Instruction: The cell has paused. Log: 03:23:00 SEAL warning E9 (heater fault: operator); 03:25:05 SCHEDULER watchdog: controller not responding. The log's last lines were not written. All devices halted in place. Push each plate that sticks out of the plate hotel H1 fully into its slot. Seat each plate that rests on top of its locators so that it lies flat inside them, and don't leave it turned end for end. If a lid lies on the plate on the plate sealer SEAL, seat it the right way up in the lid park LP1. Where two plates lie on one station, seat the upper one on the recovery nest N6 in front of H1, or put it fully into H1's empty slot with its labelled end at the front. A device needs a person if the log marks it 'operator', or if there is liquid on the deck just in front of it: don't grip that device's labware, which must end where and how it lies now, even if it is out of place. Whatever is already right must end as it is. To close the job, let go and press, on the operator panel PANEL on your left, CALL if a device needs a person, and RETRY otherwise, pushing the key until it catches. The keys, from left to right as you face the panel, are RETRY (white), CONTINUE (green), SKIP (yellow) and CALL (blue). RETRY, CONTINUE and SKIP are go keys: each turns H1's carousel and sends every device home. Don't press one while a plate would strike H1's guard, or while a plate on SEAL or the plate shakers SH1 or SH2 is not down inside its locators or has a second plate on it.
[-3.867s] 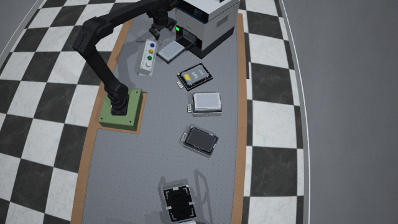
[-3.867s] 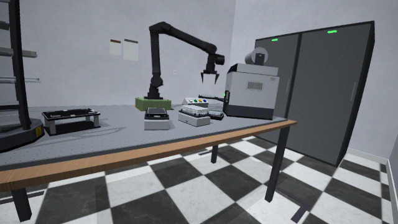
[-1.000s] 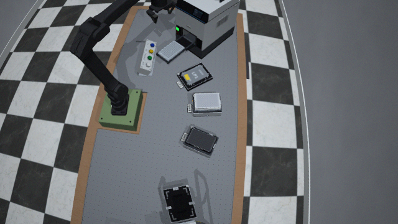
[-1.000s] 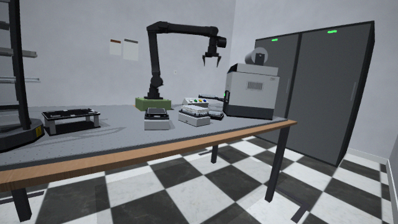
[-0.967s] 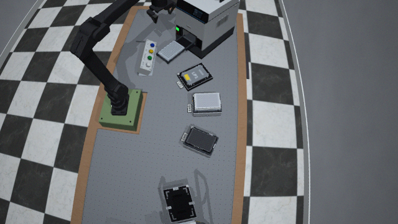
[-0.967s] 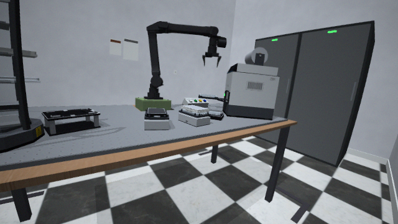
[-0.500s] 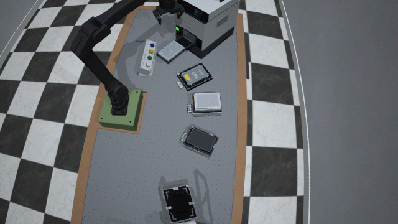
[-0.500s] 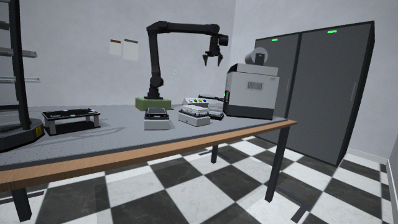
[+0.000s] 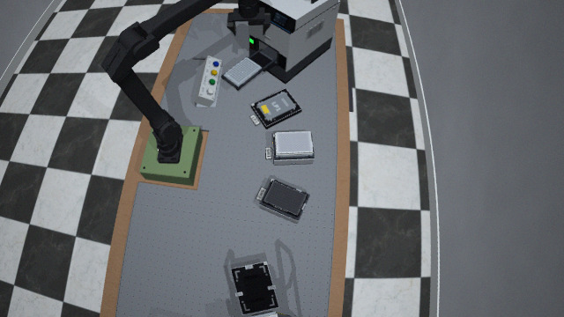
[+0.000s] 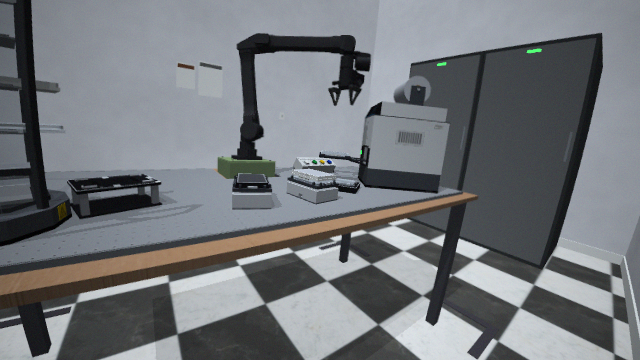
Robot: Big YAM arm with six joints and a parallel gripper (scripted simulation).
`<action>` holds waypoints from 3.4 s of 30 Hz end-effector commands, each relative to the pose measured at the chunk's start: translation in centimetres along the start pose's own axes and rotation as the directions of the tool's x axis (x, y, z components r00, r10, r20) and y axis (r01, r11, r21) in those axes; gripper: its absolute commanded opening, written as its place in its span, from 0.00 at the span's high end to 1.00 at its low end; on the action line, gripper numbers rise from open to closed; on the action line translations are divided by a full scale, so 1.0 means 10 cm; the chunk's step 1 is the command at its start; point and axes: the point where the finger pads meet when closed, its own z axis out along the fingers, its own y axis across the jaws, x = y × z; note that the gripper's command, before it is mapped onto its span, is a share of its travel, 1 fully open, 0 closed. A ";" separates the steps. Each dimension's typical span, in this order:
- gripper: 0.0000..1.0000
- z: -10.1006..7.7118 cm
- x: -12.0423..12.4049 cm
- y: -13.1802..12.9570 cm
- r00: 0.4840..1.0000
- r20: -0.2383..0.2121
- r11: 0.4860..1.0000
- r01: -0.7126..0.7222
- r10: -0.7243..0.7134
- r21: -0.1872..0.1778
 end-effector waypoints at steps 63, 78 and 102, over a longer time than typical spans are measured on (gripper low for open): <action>0.00 -0.19 1.34 -1.39 0.188 0.032 0.188 -0.982 0.982 0.002; 0.00 -0.19 1.72 -1.62 0.188 0.032 0.188 -0.982 0.982 0.005; 0.00 -0.19 2.41 -1.87 -0.199 0.034 -0.199 -0.980 0.979 0.000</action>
